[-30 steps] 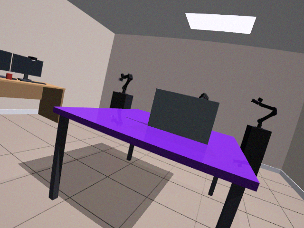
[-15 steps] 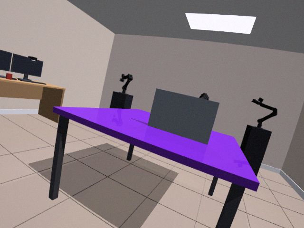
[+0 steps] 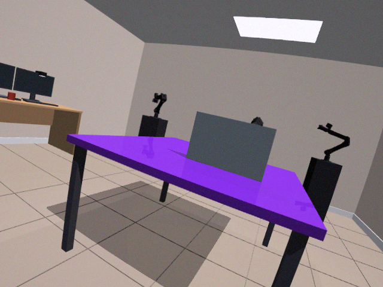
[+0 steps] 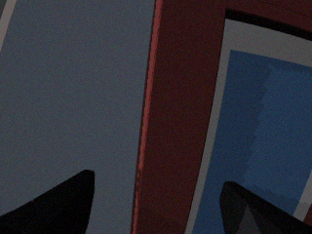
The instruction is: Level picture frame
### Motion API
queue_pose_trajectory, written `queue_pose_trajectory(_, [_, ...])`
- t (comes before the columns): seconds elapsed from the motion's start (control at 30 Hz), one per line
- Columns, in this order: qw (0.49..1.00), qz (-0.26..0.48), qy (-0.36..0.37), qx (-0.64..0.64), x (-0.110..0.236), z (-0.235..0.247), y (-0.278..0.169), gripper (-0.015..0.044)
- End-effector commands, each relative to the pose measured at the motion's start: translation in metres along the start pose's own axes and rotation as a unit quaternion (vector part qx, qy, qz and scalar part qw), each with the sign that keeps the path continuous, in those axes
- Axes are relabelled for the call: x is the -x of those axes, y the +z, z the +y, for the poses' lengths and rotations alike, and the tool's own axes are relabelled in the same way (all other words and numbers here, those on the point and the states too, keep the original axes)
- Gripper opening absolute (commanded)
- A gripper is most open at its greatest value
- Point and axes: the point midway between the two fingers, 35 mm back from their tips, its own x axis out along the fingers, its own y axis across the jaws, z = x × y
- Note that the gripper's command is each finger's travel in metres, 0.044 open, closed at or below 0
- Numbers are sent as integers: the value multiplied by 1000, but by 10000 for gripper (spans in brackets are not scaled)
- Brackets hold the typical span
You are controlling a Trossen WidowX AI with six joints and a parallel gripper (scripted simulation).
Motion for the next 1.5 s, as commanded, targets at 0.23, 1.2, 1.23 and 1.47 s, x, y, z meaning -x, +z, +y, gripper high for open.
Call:
queue_pose_trajectory(0.23, [1000, 2, -1, 2, 0, 0, -1, 260])
queue_pose_trajectory(1.2, [1000, 2, -1, 2, 0, 0, -1, 0])
queue_pose_trajectory(1.23, [1000, 2, -1, 2, 0, 0, -1, 0])
queue_pose_trajectory(1.47, [1000, 2, -1, 2, 0, 3, -1, 0])
